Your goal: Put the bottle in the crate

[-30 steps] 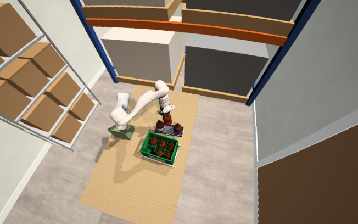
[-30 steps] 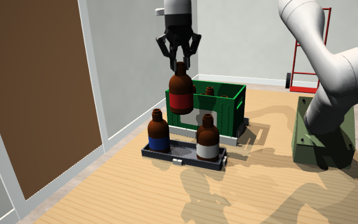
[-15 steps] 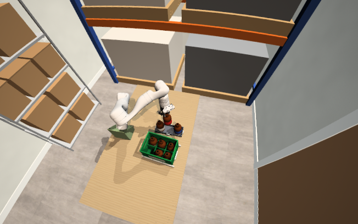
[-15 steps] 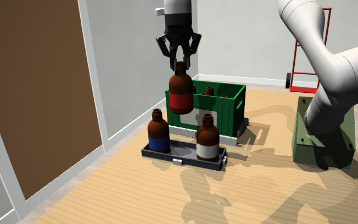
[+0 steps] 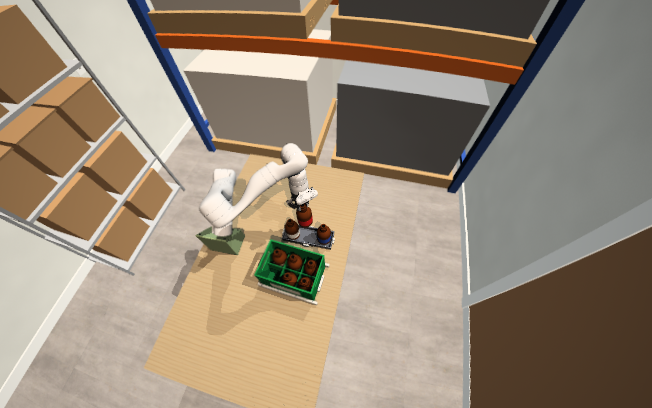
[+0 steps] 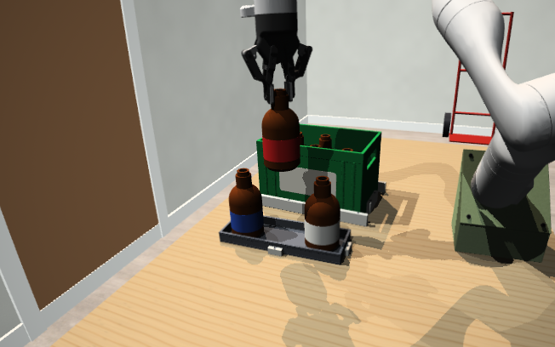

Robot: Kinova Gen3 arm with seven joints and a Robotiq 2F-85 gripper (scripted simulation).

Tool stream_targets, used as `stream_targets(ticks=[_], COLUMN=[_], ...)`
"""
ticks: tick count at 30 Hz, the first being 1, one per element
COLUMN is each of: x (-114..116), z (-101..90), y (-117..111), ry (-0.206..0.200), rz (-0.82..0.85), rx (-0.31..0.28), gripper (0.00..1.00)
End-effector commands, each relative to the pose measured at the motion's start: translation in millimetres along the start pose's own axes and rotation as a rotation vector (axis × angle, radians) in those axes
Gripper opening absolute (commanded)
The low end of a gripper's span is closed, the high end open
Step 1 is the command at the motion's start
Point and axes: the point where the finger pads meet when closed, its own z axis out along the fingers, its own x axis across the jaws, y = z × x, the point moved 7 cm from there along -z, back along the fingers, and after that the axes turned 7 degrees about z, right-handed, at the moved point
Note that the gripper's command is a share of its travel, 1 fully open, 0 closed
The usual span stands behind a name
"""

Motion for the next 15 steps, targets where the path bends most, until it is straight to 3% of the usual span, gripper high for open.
stream_targets(ticks=[1, 15], x=[-0.5, -0.4], z=[-4.3, -9.5], y=[-0.1, -0.1], ry=[-0.002, -0.002], rz=[0.002, 0.002], rx=[0.004, 0.004], gripper=[0.00, 0.00])
